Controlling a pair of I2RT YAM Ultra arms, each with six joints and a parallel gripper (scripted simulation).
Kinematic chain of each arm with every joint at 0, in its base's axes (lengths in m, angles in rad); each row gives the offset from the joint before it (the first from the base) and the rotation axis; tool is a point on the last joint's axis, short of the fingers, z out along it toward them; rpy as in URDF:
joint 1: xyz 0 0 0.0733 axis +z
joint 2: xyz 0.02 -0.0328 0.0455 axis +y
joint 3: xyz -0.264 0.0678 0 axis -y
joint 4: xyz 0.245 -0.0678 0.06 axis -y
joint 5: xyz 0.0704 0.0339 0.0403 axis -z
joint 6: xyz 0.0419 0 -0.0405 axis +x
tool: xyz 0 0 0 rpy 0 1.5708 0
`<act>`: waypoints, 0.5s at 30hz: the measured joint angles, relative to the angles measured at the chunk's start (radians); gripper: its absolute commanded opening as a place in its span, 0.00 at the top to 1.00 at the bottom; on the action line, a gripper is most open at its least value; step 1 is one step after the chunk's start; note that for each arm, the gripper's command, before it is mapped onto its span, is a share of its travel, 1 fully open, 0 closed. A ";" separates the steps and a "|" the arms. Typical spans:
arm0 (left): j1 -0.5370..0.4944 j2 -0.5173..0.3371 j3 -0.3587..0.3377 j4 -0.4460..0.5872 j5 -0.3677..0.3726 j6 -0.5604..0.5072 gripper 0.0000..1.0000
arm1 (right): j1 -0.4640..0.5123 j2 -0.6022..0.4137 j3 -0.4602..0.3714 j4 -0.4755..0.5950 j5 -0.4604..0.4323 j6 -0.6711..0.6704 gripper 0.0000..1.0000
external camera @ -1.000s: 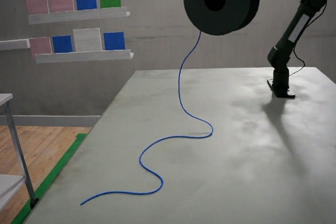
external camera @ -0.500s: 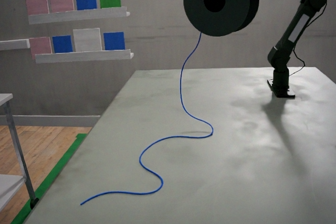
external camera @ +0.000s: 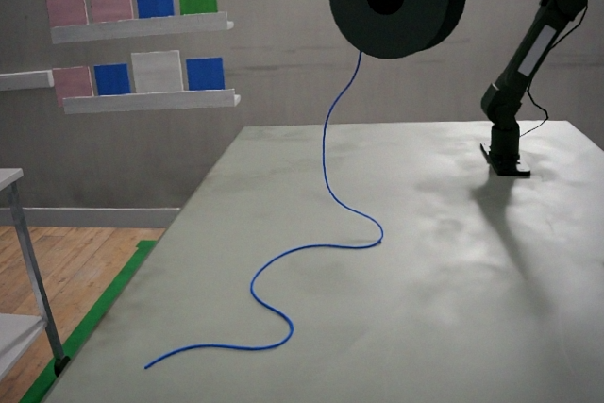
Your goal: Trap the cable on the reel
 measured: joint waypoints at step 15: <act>0.000 0.000 0.017 -0.003 0.000 0.000 1.00 | 0.000 0.000 0.000 0.000 0.000 0.000 0.70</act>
